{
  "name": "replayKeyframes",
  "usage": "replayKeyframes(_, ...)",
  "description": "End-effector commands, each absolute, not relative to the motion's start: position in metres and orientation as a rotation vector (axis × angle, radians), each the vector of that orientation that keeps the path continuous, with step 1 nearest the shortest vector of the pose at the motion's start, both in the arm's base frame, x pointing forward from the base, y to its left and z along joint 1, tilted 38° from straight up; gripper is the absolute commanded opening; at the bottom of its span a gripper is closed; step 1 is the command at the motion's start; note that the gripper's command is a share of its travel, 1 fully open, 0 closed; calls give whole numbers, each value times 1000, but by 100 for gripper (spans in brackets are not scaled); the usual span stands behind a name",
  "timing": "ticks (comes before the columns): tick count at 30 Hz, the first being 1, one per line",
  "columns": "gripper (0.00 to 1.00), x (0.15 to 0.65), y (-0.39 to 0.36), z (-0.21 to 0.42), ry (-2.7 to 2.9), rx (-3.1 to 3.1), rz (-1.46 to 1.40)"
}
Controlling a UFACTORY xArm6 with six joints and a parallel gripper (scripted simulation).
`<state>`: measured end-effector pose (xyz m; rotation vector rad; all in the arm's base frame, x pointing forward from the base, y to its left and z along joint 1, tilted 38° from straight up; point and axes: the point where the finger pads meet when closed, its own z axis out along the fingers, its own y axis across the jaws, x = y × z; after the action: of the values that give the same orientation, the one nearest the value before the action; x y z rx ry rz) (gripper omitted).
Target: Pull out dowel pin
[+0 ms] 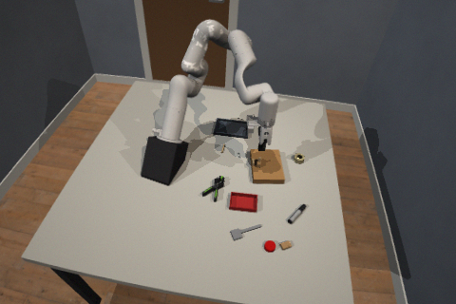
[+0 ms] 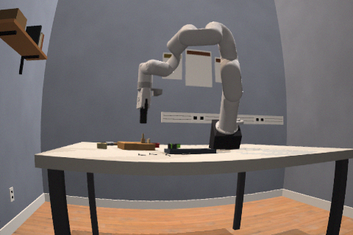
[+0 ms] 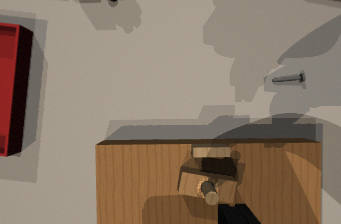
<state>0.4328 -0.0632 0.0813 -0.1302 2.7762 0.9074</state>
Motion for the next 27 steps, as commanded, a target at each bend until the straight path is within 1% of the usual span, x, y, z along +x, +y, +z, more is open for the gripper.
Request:
replayKeyframes(1,0,433,-64,82,2775,-129,905)
replayKeyframes(27,0,433,-64,82,2754,-215,889)
